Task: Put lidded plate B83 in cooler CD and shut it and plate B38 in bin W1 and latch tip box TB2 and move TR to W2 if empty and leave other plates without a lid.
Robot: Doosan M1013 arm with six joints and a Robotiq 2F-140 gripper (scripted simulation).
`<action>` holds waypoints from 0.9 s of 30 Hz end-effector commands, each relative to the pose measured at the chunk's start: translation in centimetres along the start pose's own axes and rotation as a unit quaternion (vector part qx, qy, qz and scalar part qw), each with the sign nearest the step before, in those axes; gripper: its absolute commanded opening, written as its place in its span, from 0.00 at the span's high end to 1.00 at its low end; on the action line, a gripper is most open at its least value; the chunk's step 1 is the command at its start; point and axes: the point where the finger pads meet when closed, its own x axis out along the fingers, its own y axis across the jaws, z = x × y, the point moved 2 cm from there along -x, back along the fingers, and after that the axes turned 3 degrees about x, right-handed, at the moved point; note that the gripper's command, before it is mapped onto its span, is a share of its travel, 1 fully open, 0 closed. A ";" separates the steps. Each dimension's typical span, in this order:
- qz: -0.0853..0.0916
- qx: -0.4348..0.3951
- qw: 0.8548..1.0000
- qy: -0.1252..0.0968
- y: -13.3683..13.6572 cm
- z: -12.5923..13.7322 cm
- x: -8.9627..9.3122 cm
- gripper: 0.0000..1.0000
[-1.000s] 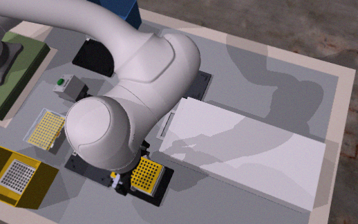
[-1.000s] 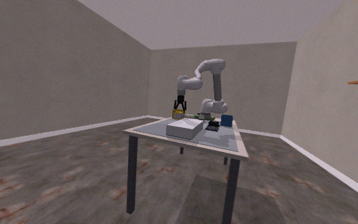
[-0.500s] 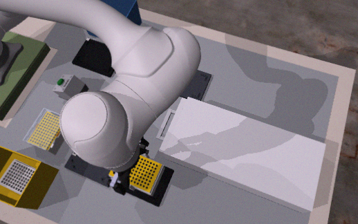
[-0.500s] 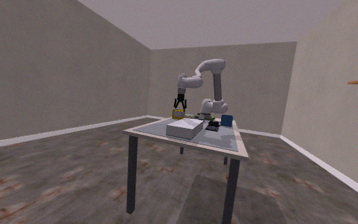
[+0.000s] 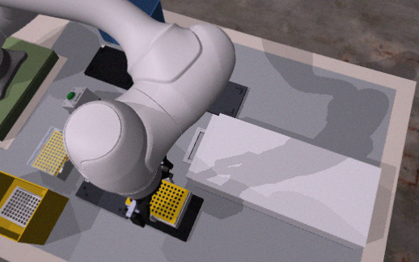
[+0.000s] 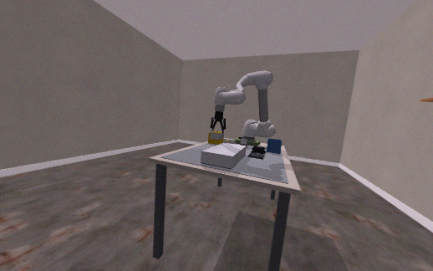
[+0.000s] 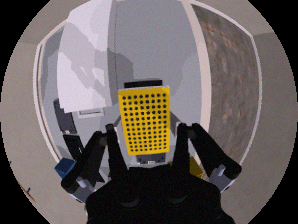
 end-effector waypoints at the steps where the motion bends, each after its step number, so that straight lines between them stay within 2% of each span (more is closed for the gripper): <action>1: 0.000 0.000 1.000 0.000 0.0 0.0 -0.5 1.00; 27: 0.000 0.000 1.000 0.000 0.0 0.0 -3.5 1.00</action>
